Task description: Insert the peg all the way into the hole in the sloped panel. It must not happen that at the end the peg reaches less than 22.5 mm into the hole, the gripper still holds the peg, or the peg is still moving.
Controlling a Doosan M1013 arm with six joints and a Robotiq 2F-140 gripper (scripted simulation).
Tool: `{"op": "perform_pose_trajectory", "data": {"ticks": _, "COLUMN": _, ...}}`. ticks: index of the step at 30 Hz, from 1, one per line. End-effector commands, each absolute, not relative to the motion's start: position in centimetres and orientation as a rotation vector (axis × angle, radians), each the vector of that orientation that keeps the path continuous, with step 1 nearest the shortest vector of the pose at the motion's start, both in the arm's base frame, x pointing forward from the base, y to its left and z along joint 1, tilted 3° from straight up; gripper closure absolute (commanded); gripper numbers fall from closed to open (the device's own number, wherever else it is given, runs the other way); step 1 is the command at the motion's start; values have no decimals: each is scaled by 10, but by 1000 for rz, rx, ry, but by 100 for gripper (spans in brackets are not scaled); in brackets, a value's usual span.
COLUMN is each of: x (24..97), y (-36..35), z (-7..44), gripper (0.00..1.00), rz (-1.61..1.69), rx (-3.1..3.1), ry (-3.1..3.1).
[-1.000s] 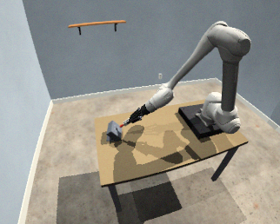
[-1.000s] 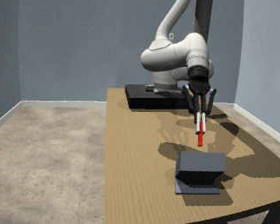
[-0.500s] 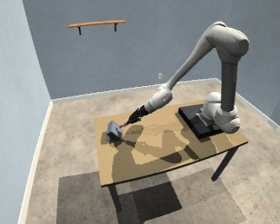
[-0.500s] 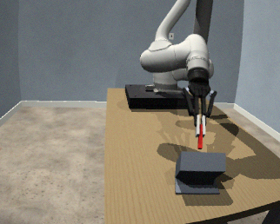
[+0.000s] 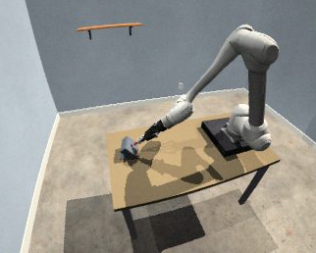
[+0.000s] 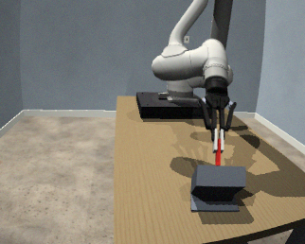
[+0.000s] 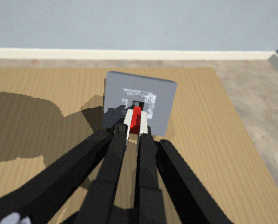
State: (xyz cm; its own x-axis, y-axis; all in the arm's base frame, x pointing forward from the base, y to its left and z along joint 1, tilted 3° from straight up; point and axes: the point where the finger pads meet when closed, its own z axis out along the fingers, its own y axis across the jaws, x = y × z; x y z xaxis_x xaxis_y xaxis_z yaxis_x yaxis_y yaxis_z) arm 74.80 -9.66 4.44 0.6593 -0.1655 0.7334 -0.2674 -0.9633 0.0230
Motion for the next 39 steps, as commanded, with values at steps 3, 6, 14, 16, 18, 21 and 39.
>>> {"op": "perform_pose_trajectory", "data": {"ticks": 3, "x": 751, "y": -98, "z": 41, "gripper": 100, "rz": 1193, "rx": 2743, "ry": -360}}
{"op": "perform_pose_trajectory", "data": {"ticks": 6, "x": 753, "y": -98, "z": 39, "gripper": 100, "rz": 1193, "rx": 2743, "ry": -360}}
{"op": "perform_pose_trajectory", "data": {"ticks": 14, "x": 757, "y": -99, "z": 36, "gripper": 100, "rz": 1193, "rx": 2743, "ry": -360}}
{"op": "perform_pose_trajectory", "data": {"ticks": 16, "x": 758, "y": -100, "z": 36, "gripper": 100, "rz": 1193, "rx": 2743, "ry": -360}}
{"op": "perform_pose_trajectory", "data": {"ticks": 18, "x": 758, "y": -100, "z": 35, "gripper": 100, "rz": 1193, "rx": 2743, "ry": -360}}
{"op": "perform_pose_trajectory", "data": {"ticks": 21, "x": 759, "y": -100, "z": 34, "gripper": 100, "rz": 1193, "rx": 2743, "ry": -360}}
{"op": "perform_pose_trajectory", "data": {"ticks": 39, "x": 766, "y": -102, "z": 28, "gripper": 100, "rz": 1193, "rx": 2743, "ry": -360}}
